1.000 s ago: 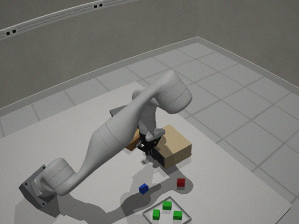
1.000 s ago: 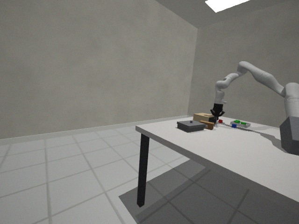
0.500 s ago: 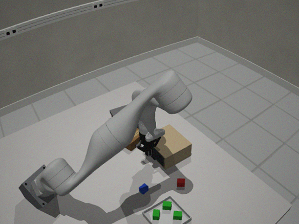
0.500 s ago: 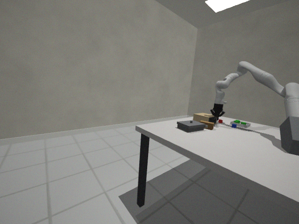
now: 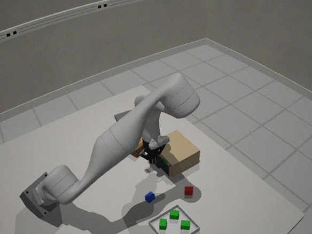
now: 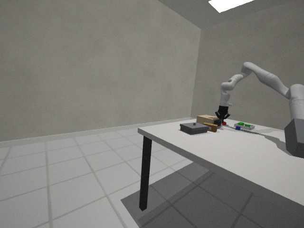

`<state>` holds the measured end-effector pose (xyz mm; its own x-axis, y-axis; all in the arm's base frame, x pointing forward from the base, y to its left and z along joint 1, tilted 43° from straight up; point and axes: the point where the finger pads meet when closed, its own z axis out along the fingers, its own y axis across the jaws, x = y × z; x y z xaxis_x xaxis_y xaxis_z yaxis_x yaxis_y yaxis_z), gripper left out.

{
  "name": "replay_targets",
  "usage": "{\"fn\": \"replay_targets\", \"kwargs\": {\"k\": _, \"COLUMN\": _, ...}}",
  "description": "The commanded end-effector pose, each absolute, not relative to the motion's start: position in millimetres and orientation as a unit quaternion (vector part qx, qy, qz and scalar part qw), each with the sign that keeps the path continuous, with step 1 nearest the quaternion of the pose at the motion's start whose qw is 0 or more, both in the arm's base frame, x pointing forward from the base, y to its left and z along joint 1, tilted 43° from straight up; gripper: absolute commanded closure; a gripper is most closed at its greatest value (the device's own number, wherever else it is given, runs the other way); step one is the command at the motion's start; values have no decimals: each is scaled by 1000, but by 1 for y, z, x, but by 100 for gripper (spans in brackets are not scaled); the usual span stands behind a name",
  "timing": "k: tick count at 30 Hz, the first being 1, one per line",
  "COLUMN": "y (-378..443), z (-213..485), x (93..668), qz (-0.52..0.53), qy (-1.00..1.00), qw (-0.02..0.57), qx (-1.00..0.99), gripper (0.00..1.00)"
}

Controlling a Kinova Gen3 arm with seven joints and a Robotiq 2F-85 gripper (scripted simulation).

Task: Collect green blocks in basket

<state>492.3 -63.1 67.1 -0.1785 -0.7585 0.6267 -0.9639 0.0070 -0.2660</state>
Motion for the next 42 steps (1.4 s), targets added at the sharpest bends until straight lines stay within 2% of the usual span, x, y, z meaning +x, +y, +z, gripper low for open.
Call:
{"fn": "replay_targets", "kwargs": {"k": 1, "y": -65, "z": 65, "x": 485, "qz": 332, "qy": -692, "qw": 156, "qx": 622, "gripper": 90}}
{"fn": "replay_targets", "kwargs": {"k": 42, "y": -65, "z": 45, "x": 416, "qz": 332, "qy": -691, "qw": 155, "qx": 623, "gripper": 90}}
